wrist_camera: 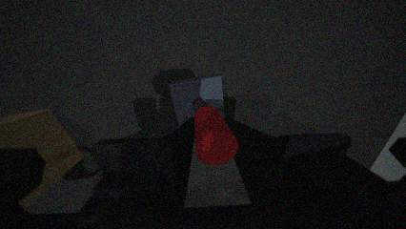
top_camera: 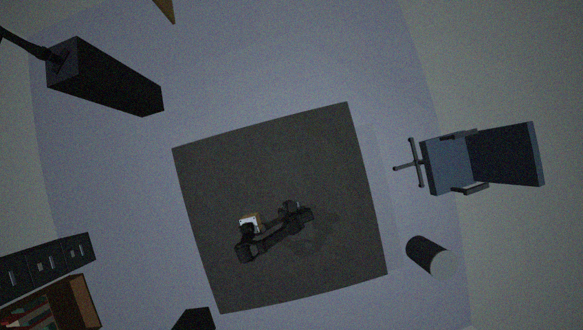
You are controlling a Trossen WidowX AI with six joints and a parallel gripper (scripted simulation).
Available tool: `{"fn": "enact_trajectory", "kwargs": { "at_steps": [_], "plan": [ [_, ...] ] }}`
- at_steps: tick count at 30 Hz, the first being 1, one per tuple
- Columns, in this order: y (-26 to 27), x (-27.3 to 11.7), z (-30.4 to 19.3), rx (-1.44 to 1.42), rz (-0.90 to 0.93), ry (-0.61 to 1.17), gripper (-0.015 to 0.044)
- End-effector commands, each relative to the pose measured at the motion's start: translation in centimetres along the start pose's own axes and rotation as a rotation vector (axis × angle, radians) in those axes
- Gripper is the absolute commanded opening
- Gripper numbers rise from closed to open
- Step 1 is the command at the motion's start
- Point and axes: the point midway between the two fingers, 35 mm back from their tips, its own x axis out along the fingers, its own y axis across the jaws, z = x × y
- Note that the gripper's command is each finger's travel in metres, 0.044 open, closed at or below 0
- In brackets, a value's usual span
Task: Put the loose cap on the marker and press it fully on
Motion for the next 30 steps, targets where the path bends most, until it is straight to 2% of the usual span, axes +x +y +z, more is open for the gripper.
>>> {"fn": "enact_trajectory", "kwargs": {
  "at_steps": [1,30],
  "plan": [
    [0.4,2.8,-0.2,0.004,0.035,0.014,0.0000],
    [0.1,4.4,0.0,0.004,0.035,0.014,0.0000]
  ]
}}
